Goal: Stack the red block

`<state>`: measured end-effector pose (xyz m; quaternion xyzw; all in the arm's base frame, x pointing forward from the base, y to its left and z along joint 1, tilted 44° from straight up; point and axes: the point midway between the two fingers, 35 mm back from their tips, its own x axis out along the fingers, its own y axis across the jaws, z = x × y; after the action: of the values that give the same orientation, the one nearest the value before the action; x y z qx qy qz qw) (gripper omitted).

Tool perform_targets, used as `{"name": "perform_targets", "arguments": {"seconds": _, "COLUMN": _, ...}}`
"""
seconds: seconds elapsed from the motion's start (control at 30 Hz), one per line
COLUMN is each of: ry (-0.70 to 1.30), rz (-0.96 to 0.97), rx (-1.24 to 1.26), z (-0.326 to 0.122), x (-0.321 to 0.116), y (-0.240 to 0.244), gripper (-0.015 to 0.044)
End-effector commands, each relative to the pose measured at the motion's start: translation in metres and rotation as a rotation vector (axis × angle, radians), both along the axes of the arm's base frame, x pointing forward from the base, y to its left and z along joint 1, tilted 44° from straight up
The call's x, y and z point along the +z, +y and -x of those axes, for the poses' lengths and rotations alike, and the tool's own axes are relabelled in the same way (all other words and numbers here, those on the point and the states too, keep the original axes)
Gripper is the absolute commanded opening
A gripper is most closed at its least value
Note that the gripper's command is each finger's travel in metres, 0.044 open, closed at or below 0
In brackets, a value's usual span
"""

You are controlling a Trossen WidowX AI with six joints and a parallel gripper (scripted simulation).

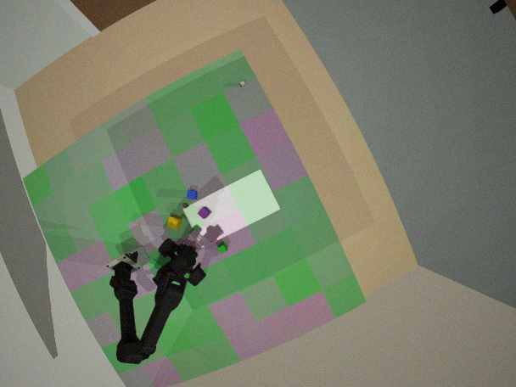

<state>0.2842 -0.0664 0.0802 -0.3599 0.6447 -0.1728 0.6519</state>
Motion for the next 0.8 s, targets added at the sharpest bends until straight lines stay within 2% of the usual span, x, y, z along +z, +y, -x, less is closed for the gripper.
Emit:
{"name": "perform_targets", "arguments": {"seconds": 0.0, "ry": 0.221, "rz": 0.007, "rx": -0.009, "z": 0.028, "x": -0.028, "y": -0.025, "gripper": 0.044}}
{"name": "perform_targets", "arguments": {"seconds": 0.3, "ry": 0.259, "rz": 0.005, "rx": -0.01, "z": 0.032, "x": -0.034, "y": -0.026, "gripper": 0.044}}
{"name": "perform_targets", "arguments": {"seconds": 0.6, "ry": 0.259, "rz": 0.007, "rx": -0.01, "z": 0.035, "x": -0.066, "y": -0.056, "gripper": 0.044}}
{"name": "perform_targets", "arguments": {"seconds": 0.77, "ry": 0.259, "rz": 0.007, "rx": -0.01, "z": 0.035, "x": -0.067, "y": -0.057, "gripper": 0.044}}
